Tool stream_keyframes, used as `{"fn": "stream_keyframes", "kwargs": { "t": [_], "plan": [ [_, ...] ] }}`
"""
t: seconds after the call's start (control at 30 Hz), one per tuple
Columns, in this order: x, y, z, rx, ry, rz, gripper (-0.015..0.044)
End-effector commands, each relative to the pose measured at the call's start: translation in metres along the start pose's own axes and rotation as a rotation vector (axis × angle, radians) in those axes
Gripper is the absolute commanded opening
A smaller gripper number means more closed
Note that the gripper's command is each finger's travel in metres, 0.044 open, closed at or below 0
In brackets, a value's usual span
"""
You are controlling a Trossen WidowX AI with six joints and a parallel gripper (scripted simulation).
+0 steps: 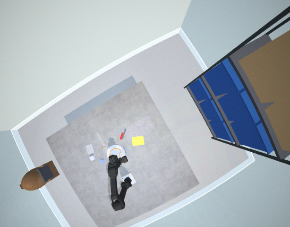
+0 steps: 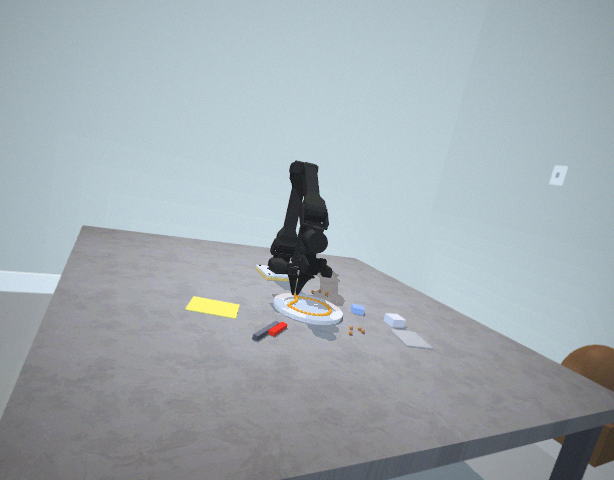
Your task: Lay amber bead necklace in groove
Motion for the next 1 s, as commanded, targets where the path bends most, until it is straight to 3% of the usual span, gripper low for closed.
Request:
{"fn": "stream_keyframes", "kwargs": {
  "t": [0.0,0.17,0.73,0.97],
  "plan": [
    [-0.0008,-0.0008,-0.0010,-0.005,0.003,-0.006,0.0000],
    [-0.0009,-0.0067,-0.0010,-0.005,0.003,-0.006,0.0000],
    [-0.0003,-0.0022,-0.0012,-0.003,0.000,-0.001,0.0440],
    [0.0001,0.0017,-0.0014,-0.005,0.003,-0.006,0.0440]
  ]
}}
Point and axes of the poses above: the point midway between the two fingers, 35 mm back from their tips, its own y axis back along the fingers, its own x axis across the jaws, z = x × y, the point moved 10 cm from there along y, back along the fingers, and after that the axes turned 11 degrees about y, right-handed, at the moved point
